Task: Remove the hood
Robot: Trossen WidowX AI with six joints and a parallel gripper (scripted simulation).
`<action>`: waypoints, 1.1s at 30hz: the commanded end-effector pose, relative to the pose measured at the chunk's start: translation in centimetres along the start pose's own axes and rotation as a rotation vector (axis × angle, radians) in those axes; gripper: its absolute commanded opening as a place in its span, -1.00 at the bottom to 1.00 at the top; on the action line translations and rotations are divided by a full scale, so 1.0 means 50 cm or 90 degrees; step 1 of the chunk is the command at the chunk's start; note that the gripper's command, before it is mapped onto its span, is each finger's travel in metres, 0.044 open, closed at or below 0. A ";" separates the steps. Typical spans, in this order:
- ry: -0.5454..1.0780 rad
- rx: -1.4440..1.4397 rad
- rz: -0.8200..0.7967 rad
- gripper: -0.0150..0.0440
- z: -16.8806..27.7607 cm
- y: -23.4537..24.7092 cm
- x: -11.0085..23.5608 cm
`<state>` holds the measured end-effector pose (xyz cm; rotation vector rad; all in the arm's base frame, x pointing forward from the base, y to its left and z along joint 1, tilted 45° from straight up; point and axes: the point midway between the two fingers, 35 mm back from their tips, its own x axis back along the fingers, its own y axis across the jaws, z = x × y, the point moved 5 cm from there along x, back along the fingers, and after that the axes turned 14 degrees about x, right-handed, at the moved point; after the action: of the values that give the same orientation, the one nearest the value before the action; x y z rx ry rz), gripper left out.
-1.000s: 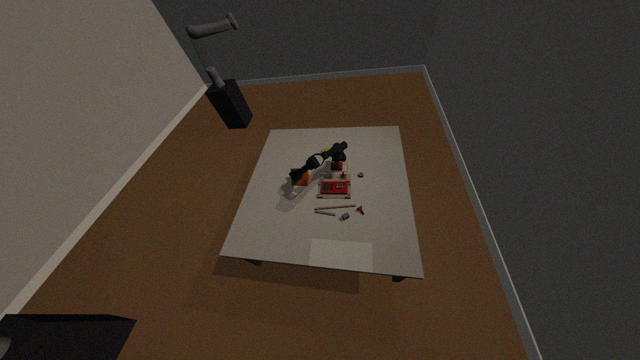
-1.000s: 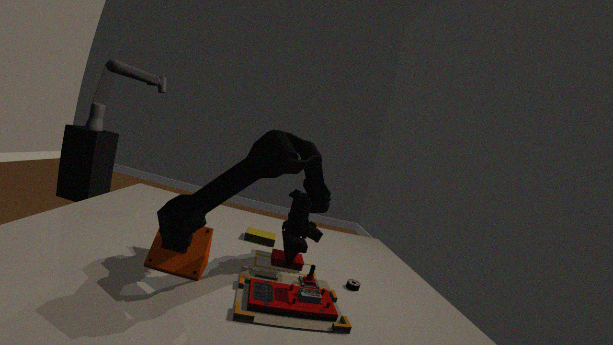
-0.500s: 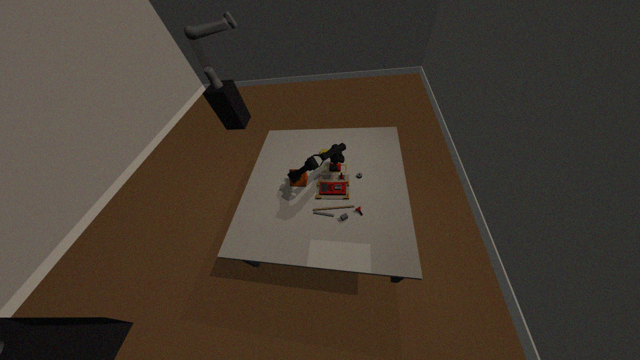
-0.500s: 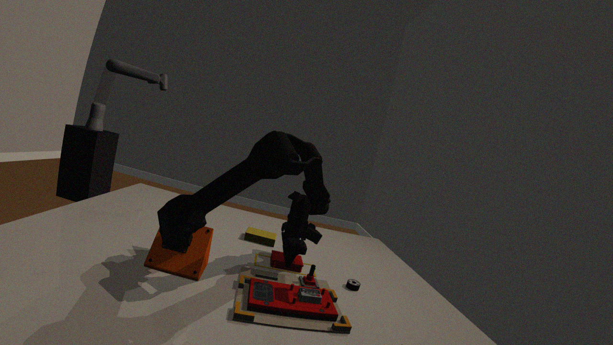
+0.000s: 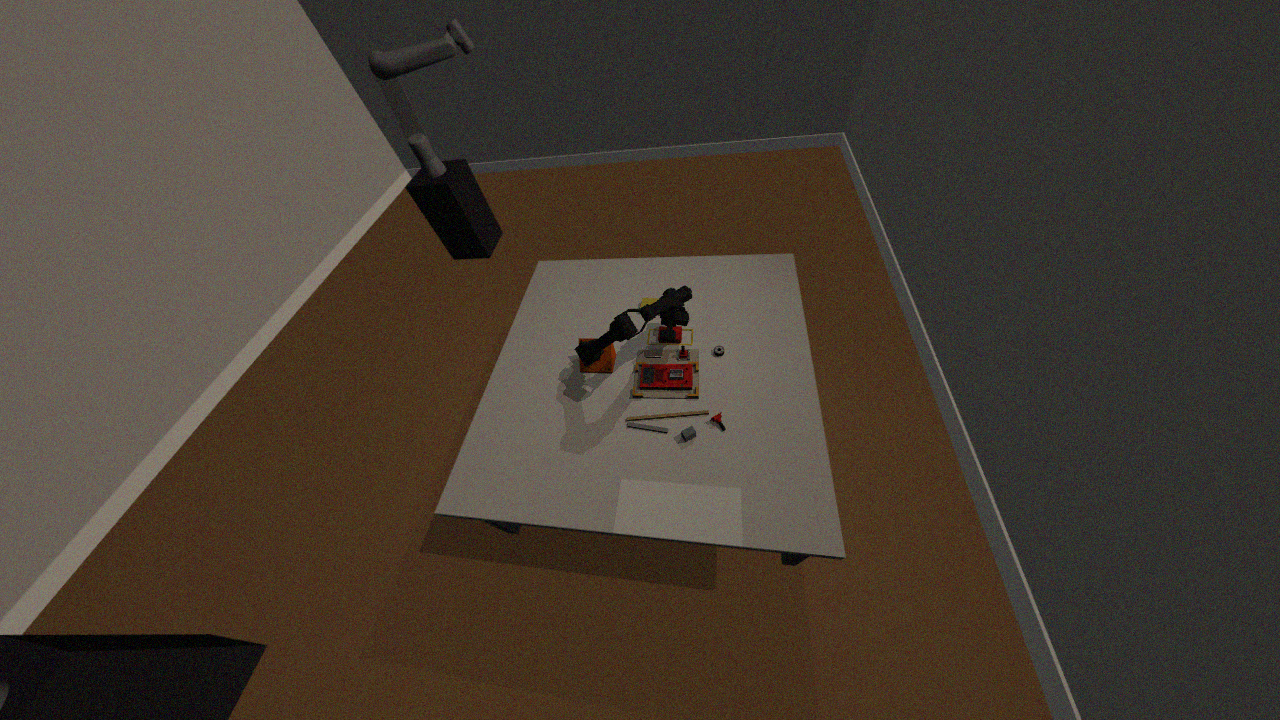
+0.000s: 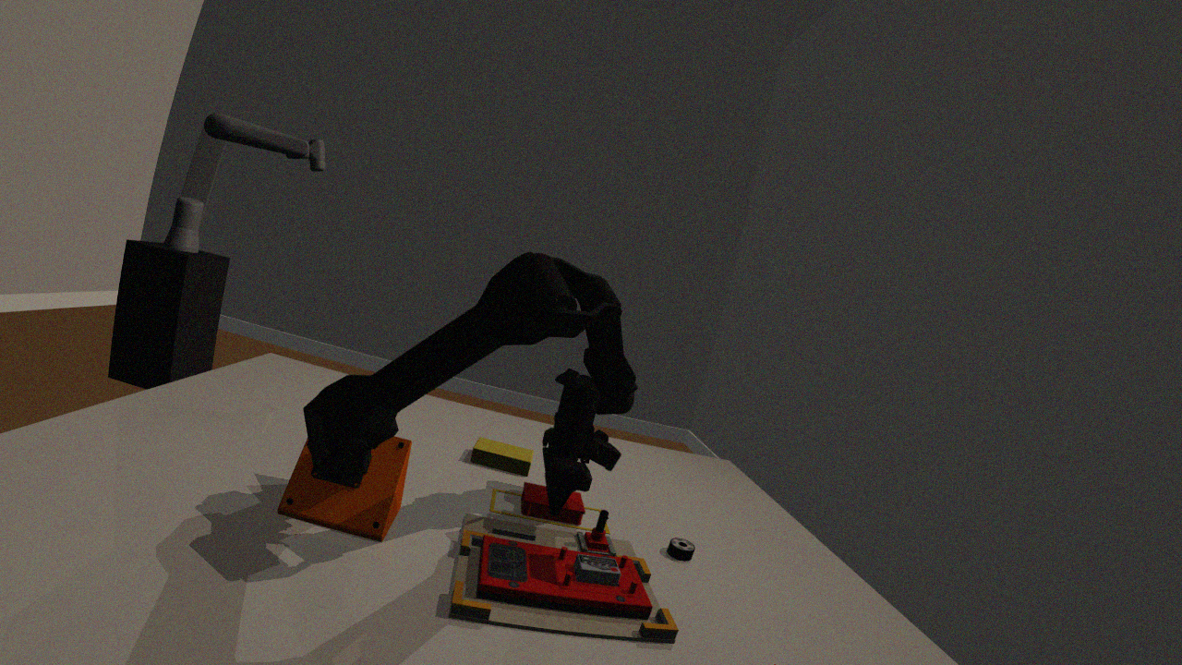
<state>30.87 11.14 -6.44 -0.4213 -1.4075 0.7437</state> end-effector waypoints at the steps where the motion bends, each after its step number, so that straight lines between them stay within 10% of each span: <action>1: 0.000 0.000 0.000 0.93 0.000 0.000 0.000; 10: 0.005 0.000 0.006 1.00 -0.003 0.005 0.142; 33: 0.005 0.000 0.007 1.00 -0.003 0.005 0.147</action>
<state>30.92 16.33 -1.33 -0.4295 -1.3971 0.7602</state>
